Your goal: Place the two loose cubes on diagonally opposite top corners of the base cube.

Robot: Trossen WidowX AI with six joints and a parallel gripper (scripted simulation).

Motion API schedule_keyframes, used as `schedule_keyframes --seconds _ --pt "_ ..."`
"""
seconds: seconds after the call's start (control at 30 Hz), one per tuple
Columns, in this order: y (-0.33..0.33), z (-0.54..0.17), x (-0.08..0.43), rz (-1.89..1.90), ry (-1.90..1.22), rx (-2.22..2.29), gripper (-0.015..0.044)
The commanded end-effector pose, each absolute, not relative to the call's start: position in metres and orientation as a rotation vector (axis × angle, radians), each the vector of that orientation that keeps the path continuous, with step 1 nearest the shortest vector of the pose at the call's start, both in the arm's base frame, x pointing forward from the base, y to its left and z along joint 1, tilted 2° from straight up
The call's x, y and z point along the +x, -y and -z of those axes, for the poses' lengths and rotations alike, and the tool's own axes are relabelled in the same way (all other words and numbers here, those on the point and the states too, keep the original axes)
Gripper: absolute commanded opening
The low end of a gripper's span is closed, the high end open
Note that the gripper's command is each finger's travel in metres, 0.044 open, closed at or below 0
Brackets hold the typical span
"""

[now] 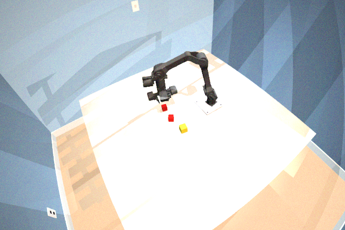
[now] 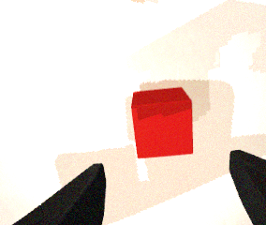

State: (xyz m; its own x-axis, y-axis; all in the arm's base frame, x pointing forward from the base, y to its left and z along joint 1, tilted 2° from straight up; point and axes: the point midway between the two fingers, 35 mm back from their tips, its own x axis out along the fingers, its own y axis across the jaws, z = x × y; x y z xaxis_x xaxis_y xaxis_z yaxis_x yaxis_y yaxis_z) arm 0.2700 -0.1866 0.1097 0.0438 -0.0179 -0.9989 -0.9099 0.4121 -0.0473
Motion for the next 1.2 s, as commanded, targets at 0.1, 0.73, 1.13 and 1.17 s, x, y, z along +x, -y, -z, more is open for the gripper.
schedule_keyframes --seconds 0.1,0.73,1.13,1.17 --pt "0.186 -0.095 0.272 -0.850 -1.343 -0.924 0.0265" --pt "0.187 -0.067 0.274 -0.850 -1.343 -0.924 0.0265" --pt "0.187 -0.057 0.274 -0.850 -1.343 -0.924 0.0160" --pt "0.187 -0.057 0.274 -0.850 -1.343 -0.924 0.0134"
